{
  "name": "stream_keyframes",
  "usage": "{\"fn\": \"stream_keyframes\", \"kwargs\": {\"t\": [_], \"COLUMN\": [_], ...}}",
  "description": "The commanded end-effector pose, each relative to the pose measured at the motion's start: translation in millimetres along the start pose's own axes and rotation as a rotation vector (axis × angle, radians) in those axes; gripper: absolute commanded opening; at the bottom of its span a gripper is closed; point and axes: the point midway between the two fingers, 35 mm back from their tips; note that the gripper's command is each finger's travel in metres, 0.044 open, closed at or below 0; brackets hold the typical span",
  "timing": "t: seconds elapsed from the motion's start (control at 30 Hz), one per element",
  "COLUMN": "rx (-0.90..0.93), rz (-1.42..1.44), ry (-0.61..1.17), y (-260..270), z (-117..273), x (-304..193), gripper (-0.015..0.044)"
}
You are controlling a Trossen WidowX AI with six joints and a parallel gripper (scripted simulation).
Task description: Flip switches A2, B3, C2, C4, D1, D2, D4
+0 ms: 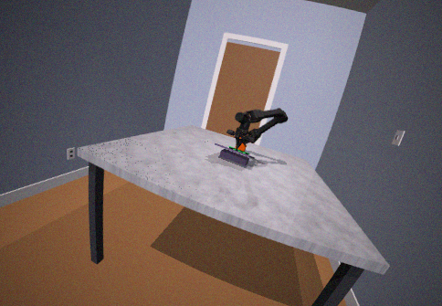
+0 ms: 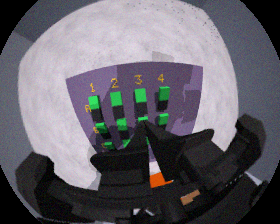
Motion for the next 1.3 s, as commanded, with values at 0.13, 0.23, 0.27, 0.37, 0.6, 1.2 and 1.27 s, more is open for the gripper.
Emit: {"fn": "stream_keyframes", "kwargs": {"t": [0.13, 0.23, 0.27, 0.37, 0.6, 1.2, 1.27], "rx": [0.006, 0.006, 0.006, 0.006, 0.006, 0.003, 0.003], "rz": [-0.009, -0.009, -0.009, -0.009, -0.009, -0.01, -0.01], "ry": [0.003, 0.003, 0.003, 0.003, 0.003, -0.022, -0.022], "y": [0, 0, 0, 0, 0, -1, 0], "z": [-3, -3, -3, -4, -5, 61, 61], "x": [0, 0, 0, 0, 0, -3, -4], "gripper": [0.0, 0.0, 0.0, 0.0, 0.0, 0.0, 0.0]}}
Point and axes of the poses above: the point midway between the two fingers, 35 mm back from their tips, its own z axis back along the fingers, its own y axis across the jaws, x = y × z, and after that the axes turned 1 degree about z, right-handed
